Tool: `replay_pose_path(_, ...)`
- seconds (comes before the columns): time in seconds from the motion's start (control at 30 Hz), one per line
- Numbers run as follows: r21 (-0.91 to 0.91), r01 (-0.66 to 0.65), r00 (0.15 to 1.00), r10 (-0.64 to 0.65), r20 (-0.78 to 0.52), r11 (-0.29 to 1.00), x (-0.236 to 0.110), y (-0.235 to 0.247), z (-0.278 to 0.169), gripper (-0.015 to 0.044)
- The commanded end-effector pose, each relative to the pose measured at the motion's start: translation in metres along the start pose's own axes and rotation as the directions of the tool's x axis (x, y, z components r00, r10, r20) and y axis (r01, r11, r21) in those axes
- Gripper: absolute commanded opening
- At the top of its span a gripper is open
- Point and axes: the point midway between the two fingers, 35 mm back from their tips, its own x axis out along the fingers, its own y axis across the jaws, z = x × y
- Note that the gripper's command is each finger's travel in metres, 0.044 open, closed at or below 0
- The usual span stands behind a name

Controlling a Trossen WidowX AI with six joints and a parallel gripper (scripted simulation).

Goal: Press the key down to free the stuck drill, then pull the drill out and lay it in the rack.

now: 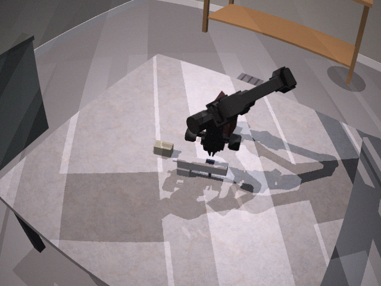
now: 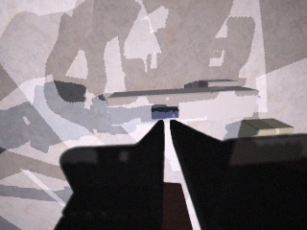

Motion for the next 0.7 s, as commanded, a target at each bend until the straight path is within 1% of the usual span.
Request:
replay_pose_path(0.0, 0.007, -0.002, 1.000, 0.002, -0.008, 1.000, -0.011, -0.002, 0.001, 0.0105)
replay_pose_path(0.13, 0.007, -0.001, 1.000, 0.001, -0.008, 1.000, -0.053, -0.004, 0.005, 0.0210)
replay_pose_path(0.2, 0.007, -0.002, 1.000, 0.003, -0.009, 1.000, -0.066, -0.004, 0.005, 0.0262)
replay_pose_path(0.3, 0.007, -0.003, 1.000, 0.003, -0.009, 1.000, -0.068, -0.004, 0.005, 0.0341)
replay_pose_path(0.33, -0.007, 0.002, 1.000, -0.002, 0.007, 1.000, -0.059, -0.005, 0.006, 0.0368)
replay_pose_path(0.37, -0.053, 0.003, 1.000, -0.002, 0.006, 0.999, -0.057, -0.010, 0.007, 0.0394)
replay_pose_path(0.43, -0.220, 0.004, 1.000, -0.003, 0.005, 0.975, -0.048, -0.028, 0.010, 0.0440)
replay_pose_path(0.53, -0.481, 0.005, 1.000, -0.004, 0.003, 0.877, -0.033, -0.057, 0.014, 0.0440)
replay_pose_path(0.67, -0.764, 0.003, 1.000, -0.005, 0.000, 0.645, -0.009, -0.094, 0.013, 0.0440)
